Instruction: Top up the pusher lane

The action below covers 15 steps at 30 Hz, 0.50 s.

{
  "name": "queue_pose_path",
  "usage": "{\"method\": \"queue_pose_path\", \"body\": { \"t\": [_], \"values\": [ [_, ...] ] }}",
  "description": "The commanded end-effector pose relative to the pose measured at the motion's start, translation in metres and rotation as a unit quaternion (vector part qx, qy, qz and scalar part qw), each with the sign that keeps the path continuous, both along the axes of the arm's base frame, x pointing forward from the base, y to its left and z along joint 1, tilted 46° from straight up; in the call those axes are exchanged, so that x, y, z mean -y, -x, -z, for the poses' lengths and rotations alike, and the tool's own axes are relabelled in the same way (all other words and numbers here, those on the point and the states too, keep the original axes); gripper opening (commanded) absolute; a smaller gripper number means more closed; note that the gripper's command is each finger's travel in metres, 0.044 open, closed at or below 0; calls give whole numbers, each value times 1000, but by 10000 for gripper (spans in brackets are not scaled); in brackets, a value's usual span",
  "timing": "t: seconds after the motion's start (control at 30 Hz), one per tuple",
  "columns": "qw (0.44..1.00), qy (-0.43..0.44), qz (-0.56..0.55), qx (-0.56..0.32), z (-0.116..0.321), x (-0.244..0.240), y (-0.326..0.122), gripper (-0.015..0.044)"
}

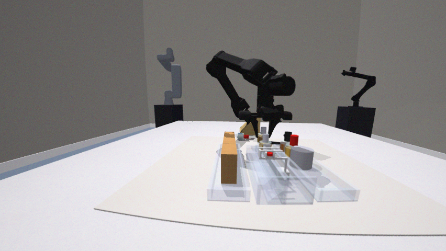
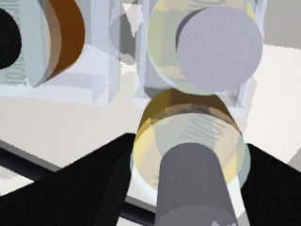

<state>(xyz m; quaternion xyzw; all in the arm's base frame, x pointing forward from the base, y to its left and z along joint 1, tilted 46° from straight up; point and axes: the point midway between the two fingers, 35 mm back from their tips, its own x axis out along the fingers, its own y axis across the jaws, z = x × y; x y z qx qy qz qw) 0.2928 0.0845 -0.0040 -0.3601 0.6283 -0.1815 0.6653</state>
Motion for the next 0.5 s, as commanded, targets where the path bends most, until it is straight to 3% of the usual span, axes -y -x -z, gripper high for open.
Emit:
{"method": "queue_pose_path", "body": {
  "t": [0.0,0.47],
  "values": [
    [1000,-3,-3,13,-2,-3,-9,0],
    [1000,-3,-3,13,-2,-5,-15,0]
  ]
}}
